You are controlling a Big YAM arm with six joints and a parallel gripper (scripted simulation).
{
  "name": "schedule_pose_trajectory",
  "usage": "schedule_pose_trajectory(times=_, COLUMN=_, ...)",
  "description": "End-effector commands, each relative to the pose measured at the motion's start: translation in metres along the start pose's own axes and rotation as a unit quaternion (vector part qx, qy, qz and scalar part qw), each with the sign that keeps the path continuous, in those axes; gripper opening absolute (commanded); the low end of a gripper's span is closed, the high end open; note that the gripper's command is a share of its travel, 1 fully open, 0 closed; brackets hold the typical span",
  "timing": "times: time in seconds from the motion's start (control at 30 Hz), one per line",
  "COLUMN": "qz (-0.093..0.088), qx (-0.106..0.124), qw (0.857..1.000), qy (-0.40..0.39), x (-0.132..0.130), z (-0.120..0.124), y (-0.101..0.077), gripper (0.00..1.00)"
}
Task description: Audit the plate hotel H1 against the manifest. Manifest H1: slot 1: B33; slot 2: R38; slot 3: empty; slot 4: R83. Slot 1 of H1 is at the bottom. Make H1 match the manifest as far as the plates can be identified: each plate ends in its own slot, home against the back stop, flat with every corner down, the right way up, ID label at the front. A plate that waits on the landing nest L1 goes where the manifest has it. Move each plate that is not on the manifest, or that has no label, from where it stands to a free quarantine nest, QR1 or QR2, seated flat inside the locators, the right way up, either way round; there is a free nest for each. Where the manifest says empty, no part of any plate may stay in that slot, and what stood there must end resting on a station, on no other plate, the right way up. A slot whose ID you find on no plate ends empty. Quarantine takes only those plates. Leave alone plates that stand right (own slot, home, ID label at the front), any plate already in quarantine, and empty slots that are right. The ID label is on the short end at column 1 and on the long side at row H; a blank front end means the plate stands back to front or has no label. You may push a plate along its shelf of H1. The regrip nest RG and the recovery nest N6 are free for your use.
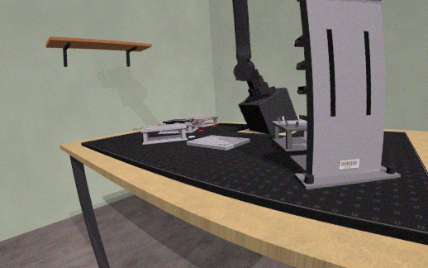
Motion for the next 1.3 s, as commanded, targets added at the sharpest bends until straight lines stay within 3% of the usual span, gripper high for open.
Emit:
schedule_pose_trajectory(times=0.0, qz=0.002, qx=-0.001, qw=1.0, qy=-0.002, x=-0.004, z=-0.001, y=0.002, gripper=1.0)
schedule_pose_trajectory(times=0.53, qz=0.002, qx=-0.001, qw=1.0, qy=-0.002, x=-0.004, z=-0.001, y=0.002, gripper=1.0)
schedule_pose_trajectory(times=0.57, qz=0.007, qx=0.011, qw=1.0, qy=0.027, x=-0.001, z=0.004, y=0.001, gripper=0.0)
schedule_pose_trajectory(times=0.63, qz=0.01, qx=0.025, qw=0.998, qy=0.052, x=0.007, z=0.011, y=-0.002, gripper=0.0)
schedule_pose_trajectory(times=0.77, qz=0.023, qx=0.043, qw=0.995, qy=0.089, x=-0.003, z=0.013, y=0.003, gripper=0.0)
schedule_pose_trajectory(times=1.03, qz=0.037, qx=0.09, qw=0.979, qy=0.181, x=0.016, z=0.027, y=-0.003, gripper=0.0)
schedule_pose_trajectory(times=1.1, qz=0.037, qx=0.09, qw=0.979, qy=0.181, x=0.016, z=0.027, y=-0.003, gripper=0.0)
schedule_pose_trajectory(times=1.27, qz=0.044, qx=0.118, qw=0.963, qy=0.238, x=0.03, z=0.032, y=-0.008, gripper=0.0)
Point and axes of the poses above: the point where the finger pads meet when closed, its own y axis out along the fingers, its own x axis across the jaws, z = x × y, the point moved 1 cm from there along -y, back along the fingers, and after that the axes turned 5 degrees about y, right-handed, at the moved point
